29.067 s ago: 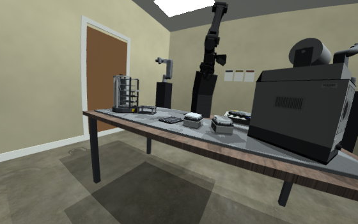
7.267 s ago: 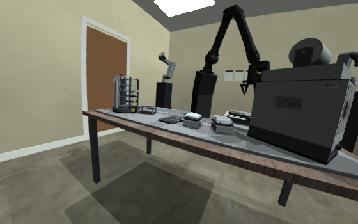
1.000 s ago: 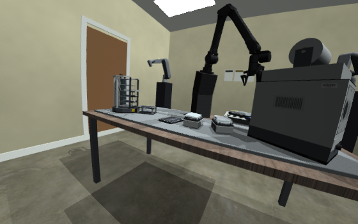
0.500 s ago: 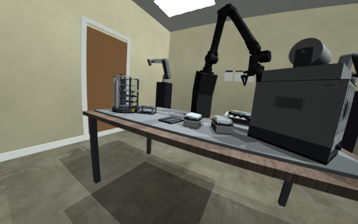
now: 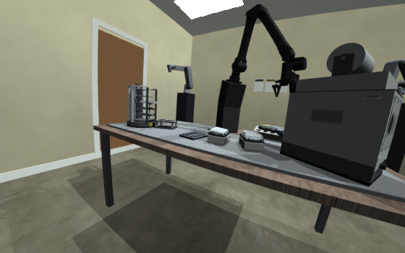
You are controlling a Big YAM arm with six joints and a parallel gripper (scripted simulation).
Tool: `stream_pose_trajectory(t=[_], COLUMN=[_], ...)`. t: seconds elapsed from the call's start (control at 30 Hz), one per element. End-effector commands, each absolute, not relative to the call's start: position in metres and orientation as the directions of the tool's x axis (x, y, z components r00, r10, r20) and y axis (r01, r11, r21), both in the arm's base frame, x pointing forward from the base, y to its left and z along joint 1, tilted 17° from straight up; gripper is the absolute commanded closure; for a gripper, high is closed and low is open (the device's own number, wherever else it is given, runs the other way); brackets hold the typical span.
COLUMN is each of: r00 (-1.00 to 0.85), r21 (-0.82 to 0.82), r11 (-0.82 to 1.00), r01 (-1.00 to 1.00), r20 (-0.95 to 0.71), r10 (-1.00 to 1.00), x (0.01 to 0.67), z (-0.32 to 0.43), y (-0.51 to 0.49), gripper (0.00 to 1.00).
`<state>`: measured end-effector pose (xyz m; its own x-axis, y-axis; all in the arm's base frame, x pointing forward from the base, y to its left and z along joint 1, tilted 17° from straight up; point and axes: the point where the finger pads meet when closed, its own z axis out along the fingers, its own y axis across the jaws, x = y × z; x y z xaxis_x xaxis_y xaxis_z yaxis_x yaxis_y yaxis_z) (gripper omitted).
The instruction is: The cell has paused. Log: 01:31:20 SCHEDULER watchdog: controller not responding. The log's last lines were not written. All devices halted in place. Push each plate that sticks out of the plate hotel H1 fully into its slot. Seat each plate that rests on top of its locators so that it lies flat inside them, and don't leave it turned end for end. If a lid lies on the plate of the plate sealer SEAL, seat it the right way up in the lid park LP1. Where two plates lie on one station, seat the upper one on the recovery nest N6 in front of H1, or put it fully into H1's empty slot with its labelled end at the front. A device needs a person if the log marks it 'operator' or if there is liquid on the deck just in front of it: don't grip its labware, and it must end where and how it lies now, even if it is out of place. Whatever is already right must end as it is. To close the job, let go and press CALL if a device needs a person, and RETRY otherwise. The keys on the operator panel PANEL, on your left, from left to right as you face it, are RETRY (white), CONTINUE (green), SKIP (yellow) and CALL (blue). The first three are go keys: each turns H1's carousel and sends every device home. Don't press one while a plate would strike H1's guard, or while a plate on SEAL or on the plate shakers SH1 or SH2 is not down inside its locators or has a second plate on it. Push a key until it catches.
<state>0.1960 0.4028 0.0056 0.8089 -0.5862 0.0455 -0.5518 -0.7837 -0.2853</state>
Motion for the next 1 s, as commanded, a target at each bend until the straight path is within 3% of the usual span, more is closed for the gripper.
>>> stream_pose_trajectory(t=[0.0, 0.2, 0.57, 0.97], r00=[0.730, 0.637, 0.329, 0.012], r21=[-0.305, -0.277, -0.265, -0.221], r11=[-0.697, -0.607, -0.286, 0.039], r01=[-0.650, -0.745, -0.921, -0.975], r20=[0.007, -0.021, -0.132, -0.226], r10=[-0.684, -0.771, -0.935, -0.974], x=[0.210, 0.220, 0.253, 0.290], z=[0.014, 0.001, 0.013, 0.027], y=[0.394, 0.385, 0.368, 0.362], gripper=[0.00, 0.00, 0.00, 0.00])
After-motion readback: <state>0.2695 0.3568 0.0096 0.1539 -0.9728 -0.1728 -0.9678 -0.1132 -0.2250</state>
